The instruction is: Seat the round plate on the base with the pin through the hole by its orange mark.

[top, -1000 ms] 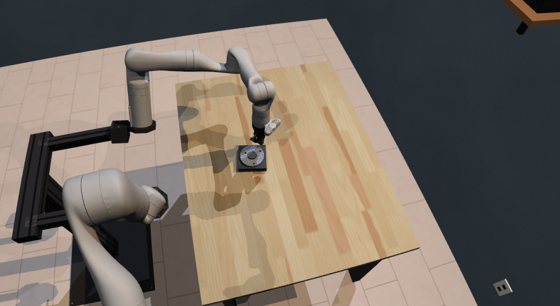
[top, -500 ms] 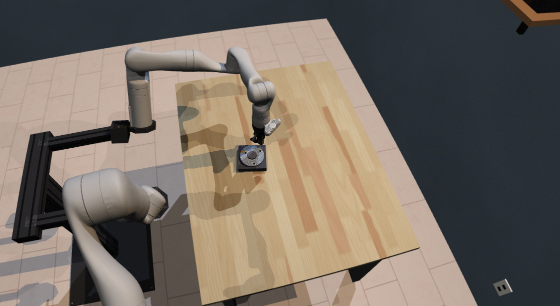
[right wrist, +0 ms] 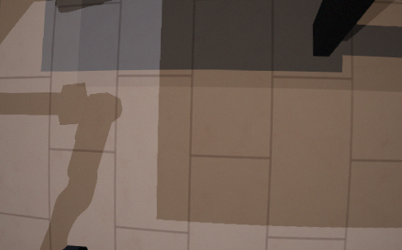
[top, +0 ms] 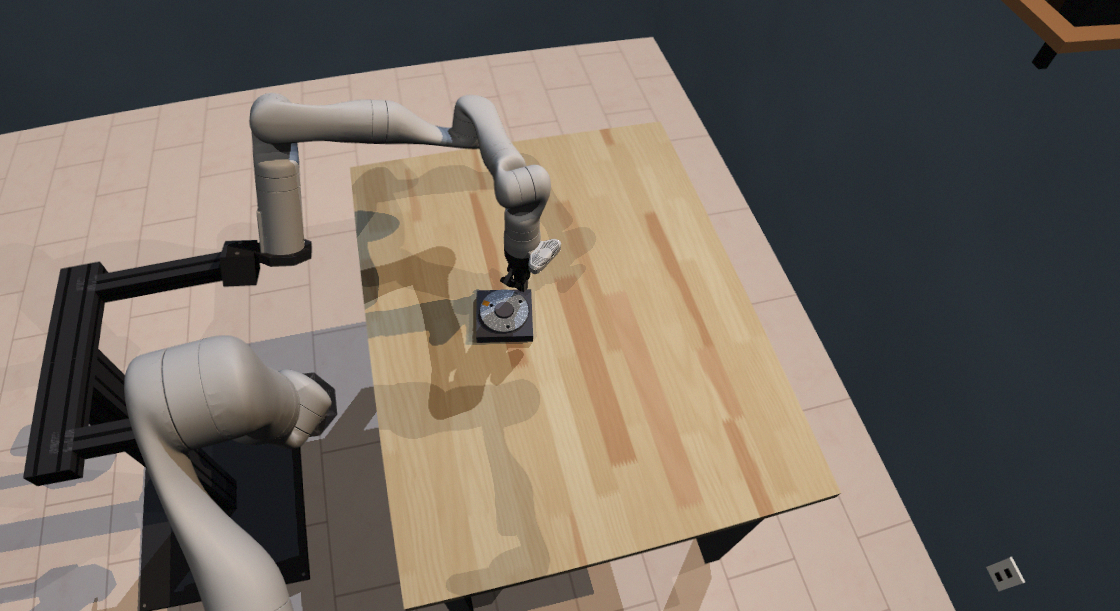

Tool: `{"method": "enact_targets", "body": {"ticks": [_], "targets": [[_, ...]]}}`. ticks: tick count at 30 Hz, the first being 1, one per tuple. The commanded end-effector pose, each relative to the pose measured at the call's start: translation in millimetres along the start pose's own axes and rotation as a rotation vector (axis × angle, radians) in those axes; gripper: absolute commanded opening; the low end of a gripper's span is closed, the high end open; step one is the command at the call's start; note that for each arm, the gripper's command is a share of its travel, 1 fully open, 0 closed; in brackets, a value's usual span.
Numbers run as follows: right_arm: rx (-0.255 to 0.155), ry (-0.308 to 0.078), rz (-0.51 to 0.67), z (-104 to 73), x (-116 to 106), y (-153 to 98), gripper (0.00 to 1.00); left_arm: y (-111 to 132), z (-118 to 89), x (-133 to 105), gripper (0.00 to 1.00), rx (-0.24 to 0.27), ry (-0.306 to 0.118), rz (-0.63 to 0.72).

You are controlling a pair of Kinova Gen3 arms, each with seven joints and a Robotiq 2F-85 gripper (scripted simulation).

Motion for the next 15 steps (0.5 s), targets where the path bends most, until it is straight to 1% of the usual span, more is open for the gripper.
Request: {"method": "enact_targets", "body": {"ticks": [1, 15], "targets": [[-0.001, -0.001, 0.000, -0.5, -0.2, -0.2, 1.000, -0.2, 1.7, 0.4, 0.099, 0.001, 0.002, 0.000], [-0.001, -0.001, 0.000, -0.5, -0.2, -0.2, 1.000, -0.3, 6.9, 0.4, 0.099, 0.001, 0.002, 0.000]]}}
Point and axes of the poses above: on each arm, the point where the finger pads meet when closed, its own z axis out along the fingers, its own y axis across the jaws, x = y × z, the point moved 10 cm from there along -z, back along the fingers, and after that the axes turned 10 degrees about z, right-handed, at the moved point
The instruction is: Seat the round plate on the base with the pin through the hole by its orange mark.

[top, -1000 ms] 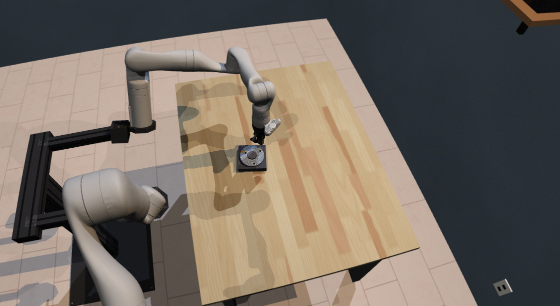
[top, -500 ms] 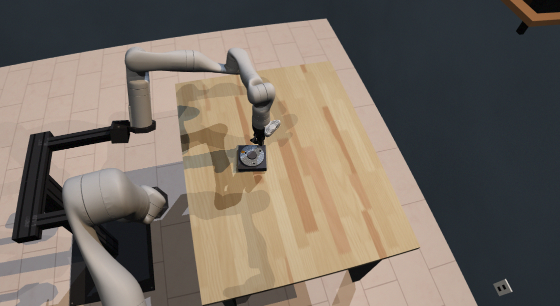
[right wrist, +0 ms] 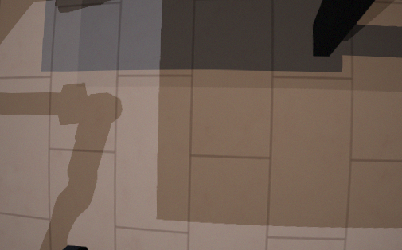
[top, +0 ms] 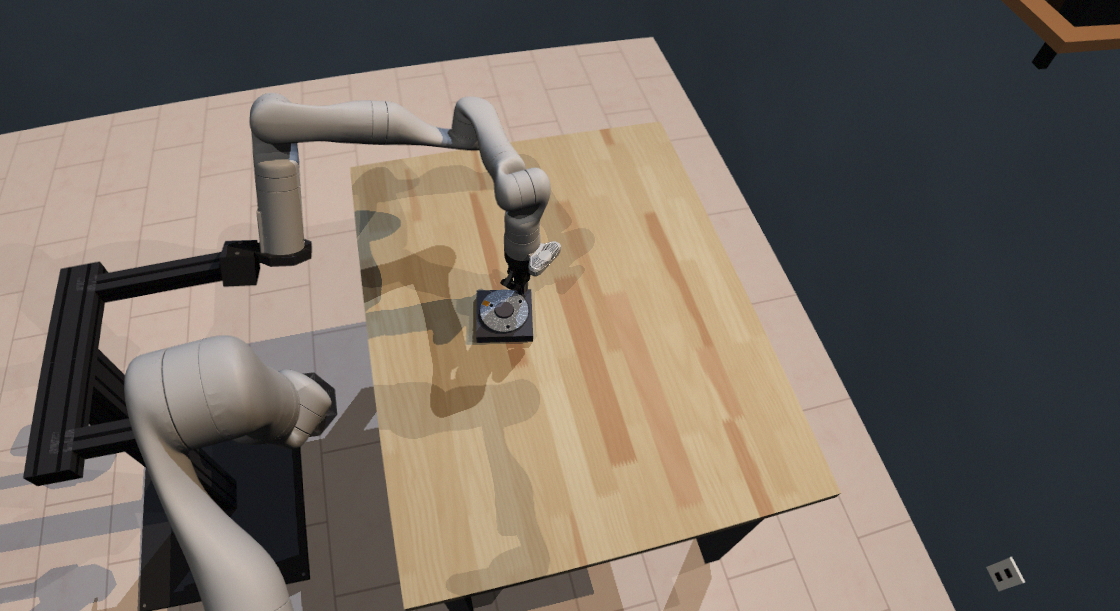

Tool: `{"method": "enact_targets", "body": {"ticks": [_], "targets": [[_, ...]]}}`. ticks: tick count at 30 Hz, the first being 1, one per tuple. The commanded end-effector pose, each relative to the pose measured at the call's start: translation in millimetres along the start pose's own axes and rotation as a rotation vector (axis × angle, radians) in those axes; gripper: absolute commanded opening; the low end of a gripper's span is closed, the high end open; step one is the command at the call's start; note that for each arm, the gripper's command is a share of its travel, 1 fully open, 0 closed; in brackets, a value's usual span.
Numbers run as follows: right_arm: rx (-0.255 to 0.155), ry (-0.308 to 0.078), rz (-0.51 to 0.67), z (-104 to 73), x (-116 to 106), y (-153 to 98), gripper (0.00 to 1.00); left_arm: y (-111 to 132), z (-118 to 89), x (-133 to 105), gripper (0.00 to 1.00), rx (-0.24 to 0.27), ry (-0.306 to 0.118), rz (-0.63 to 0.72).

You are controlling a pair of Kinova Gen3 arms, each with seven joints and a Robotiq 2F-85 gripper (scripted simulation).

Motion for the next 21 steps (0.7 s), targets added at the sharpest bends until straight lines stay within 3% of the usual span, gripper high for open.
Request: {"method": "enact_targets", "body": {"ticks": [1, 21], "targets": [[-0.001, -0.001, 0.000, -0.5, -0.2, -0.2, 1.000, -0.2, -1.1, 0.3, 0.099, 0.001, 0.002, 0.000], [-0.001, -0.001, 0.000, -0.5, -0.2, -0.2, 1.000, 7.4, -1.0, 1.7, 0.099, 0.001, 0.002, 0.000]]}}
Point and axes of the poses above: on each arm, the point where the finger pads meet when closed, its own z axis out along the fingers, its own y axis across the jaws, x = y × z, the point moved 10 cm from there along -z, back along the fingers, and after that the axes turned 10 degrees about z, right-handed, at the moved point
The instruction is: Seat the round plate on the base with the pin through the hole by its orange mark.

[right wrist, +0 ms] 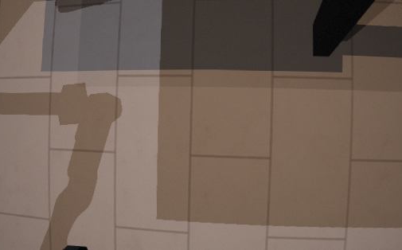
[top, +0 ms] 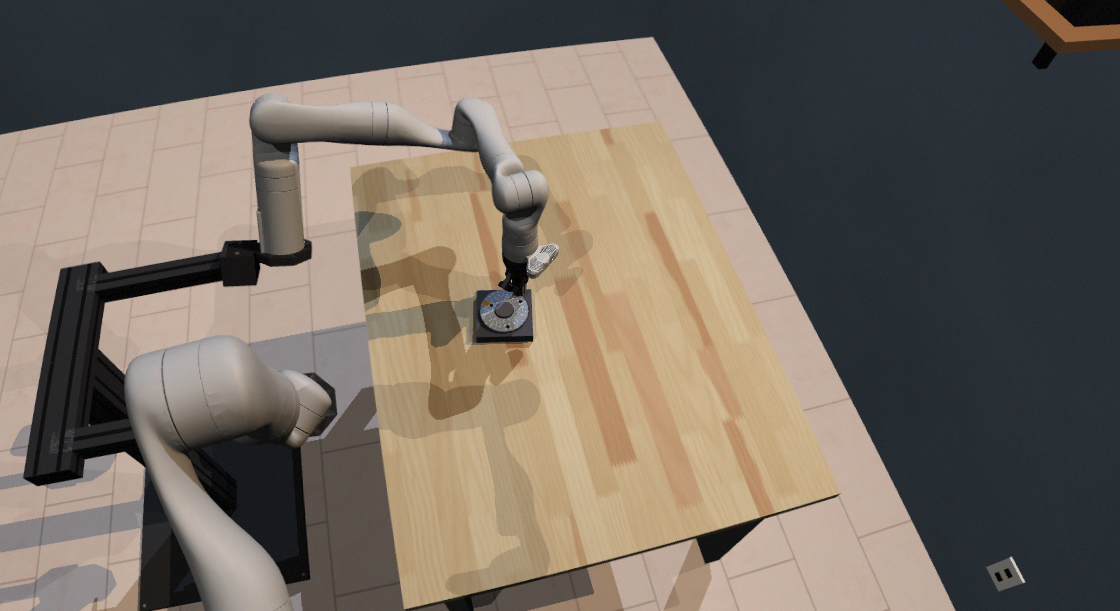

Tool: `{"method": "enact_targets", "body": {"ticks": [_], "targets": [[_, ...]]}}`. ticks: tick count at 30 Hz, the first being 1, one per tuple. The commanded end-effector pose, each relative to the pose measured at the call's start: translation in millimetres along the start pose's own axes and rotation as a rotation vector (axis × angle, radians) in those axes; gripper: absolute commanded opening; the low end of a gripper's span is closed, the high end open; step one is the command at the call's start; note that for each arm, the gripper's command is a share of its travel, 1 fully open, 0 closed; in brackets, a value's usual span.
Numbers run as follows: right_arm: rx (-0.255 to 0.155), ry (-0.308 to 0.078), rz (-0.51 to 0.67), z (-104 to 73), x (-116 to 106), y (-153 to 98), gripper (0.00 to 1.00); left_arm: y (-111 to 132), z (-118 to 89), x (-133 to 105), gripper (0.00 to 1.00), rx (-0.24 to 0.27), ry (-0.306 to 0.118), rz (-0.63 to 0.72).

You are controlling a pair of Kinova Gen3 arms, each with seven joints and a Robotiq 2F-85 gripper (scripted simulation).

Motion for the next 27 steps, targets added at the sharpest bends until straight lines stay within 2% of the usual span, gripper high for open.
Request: {"method": "enact_targets", "body": {"ticks": [1, 19, 27], "targets": [[-0.001, -0.001, 0.000, -0.5, -0.2, -0.2, 1.000, 1.0, -1.1, 0.6, 0.099, 0.001, 0.002, 0.001], [-0.001, -0.001, 0.000, -0.5, -0.2, -0.2, 1.000, 1.3, -1.1, 0.6, 0.099, 0.001, 0.002, 0.001], [-0.001, -0.001, 0.000, -0.5, -0.2, -0.2, 1.000, 0.8, -0.9, 4.3, 0.099, 0.001, 0.002, 0.088]]}}
Point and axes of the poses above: on each arm, the point where the finger pads meet when closed, its own z axis out along the fingers, its own y axis across the jaws, x = y × z, the point moved 10 cm from there along -z, back along the fingers, and after that the axes turned 10 degrees about z, right-handed, at the moved point
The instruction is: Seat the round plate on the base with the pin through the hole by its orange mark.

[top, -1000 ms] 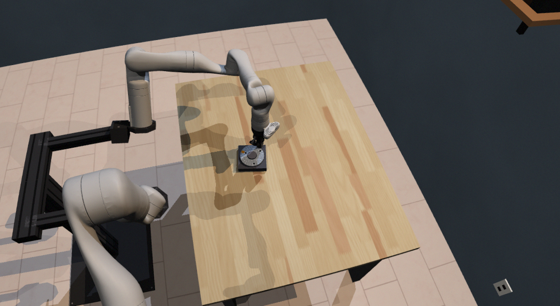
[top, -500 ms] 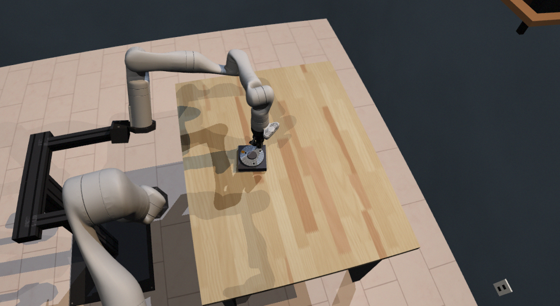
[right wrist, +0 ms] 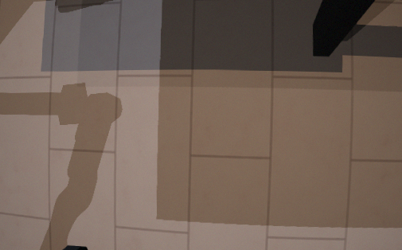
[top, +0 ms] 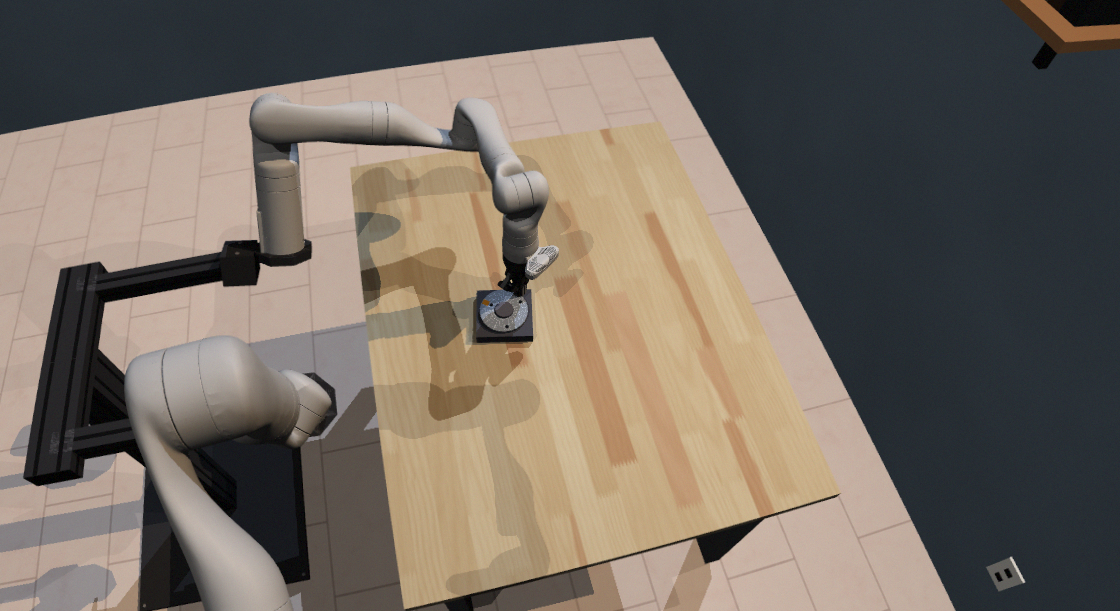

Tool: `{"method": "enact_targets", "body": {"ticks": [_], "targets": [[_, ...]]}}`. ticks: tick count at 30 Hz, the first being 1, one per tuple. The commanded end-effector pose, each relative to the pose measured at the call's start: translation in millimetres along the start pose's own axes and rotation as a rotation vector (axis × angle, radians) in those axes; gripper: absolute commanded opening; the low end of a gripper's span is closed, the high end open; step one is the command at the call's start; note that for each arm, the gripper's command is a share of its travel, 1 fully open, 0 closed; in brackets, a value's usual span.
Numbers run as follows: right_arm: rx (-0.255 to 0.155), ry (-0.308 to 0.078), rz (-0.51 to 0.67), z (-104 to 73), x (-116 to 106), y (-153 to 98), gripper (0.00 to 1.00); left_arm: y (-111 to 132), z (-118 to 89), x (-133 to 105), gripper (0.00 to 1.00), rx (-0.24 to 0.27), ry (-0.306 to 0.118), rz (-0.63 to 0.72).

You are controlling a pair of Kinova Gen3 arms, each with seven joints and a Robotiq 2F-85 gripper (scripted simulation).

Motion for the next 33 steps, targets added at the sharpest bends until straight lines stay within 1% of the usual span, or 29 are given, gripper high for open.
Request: {"method": "enact_targets", "body": {"ticks": [1, 7, 12, 17, 22, 30, 33], "targets": [[-0.001, -0.001, 0.000, -0.5, 0, 0, 1.000, 0, -1, 4, 0.099, -0.001, 0.003, 0.033], [-0.001, -0.001, 0.000, -0.5, 0, 0, 1.000, 0, -1, 5, 0.099, -0.001, 0.003, 0.045], [-0.001, -0.001, 0.000, -0.5, 0, 0, 1.000, 0, -1, 7, 0.099, -0.001, 0.003, 0.116], [-0.001, -0.001, 0.000, -0.5, 0, 0, 1.000, 0, -1, 9, 0.099, -0.001, 0.003, 0.125], [-0.001, -0.001, 0.000, -0.5, 0, 0, 1.000, 0, -1, 11, 0.099, -0.001, 0.003, 0.191], [-0.001, -0.001, 0.000, -0.5, 0, 0, 1.000, 0, -1, 14, 0.099, -0.001, 0.003, 0.213], [-0.001, -0.001, 0.000, -0.5, 0, 0, 1.000, 0, -1, 16, 0.099, -0.001, 0.003, 0.255]]}}
Point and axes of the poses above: on each arm, the point where the finger pads meet when closed, its own z axis out along the fingers, its own y axis across the jaws, x = y × z, the point moved 10 cm from there along -z, back along the fingers, and after that the axes turned 10 degrees about z, right-handed, at the moved point
